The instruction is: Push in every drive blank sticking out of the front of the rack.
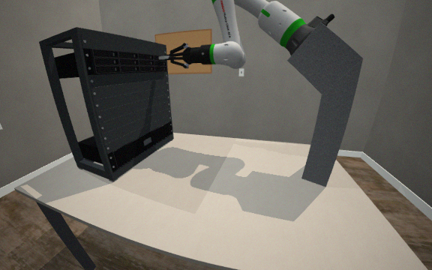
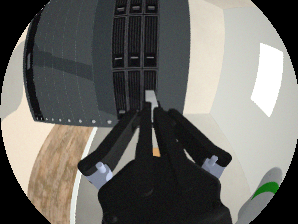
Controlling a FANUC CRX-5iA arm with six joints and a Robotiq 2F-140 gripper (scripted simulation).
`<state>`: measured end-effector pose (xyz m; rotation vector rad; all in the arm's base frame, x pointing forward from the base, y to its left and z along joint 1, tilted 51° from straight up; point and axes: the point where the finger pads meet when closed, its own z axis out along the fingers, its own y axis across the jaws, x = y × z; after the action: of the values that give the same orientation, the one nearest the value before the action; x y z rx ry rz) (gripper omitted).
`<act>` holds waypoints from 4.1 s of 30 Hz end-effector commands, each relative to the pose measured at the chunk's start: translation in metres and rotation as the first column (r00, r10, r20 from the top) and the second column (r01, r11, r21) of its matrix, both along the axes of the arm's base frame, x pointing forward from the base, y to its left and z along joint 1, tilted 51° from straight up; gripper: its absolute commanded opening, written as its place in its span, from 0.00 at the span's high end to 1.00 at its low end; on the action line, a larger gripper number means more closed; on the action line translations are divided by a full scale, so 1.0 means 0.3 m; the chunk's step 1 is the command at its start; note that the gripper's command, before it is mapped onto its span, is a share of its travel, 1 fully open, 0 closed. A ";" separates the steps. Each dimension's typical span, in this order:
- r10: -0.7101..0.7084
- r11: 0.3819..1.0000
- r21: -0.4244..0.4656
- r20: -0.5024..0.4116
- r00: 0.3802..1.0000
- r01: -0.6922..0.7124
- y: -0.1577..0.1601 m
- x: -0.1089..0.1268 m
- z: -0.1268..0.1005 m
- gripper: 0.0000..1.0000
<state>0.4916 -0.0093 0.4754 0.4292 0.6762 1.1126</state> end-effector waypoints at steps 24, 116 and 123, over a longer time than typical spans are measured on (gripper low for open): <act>0.000 1.000 0.000 0.001 1.000 0.000 0.000 -0.033 -0.032 0.90; 0.000 1.000 0.000 0.001 1.000 0.000 -0.003 -0.189 -0.198 0.90; 0.000 1.000 0.000 0.001 1.000 0.000 -0.003 -0.189 -0.198 0.90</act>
<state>0.4352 -0.0105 0.4158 0.4290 0.6760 1.1125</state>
